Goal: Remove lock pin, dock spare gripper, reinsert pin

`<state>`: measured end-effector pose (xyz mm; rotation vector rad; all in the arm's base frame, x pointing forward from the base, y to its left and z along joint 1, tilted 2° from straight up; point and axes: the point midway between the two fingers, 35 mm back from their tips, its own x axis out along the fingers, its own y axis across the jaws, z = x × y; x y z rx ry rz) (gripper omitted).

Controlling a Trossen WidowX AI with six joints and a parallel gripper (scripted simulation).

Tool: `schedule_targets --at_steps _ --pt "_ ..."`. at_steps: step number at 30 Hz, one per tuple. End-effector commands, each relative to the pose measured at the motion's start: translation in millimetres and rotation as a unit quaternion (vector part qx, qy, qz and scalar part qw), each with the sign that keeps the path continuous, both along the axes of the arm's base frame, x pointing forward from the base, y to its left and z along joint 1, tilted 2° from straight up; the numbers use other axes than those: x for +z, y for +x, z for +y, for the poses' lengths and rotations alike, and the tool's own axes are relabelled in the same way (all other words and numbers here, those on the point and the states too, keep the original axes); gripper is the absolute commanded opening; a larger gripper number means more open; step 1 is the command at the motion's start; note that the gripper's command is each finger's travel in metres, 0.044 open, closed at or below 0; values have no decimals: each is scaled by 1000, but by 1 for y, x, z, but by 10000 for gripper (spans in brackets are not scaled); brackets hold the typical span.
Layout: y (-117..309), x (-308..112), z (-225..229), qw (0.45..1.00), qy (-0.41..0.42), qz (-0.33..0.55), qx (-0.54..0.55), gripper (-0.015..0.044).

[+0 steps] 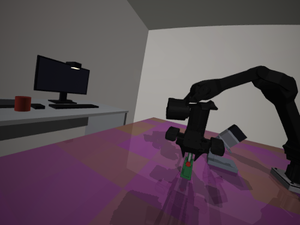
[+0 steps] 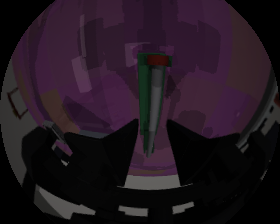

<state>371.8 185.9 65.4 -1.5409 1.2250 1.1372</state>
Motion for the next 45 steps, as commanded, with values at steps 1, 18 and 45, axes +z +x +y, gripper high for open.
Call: schedule_targets --at_steps 1,18,45 --pt "0 -7 0 1000 1 2 1 180" --pt "0 -17 -1 1000 1 2 1 0" --pt "-2 27 -1 1000 1 2 1 0"
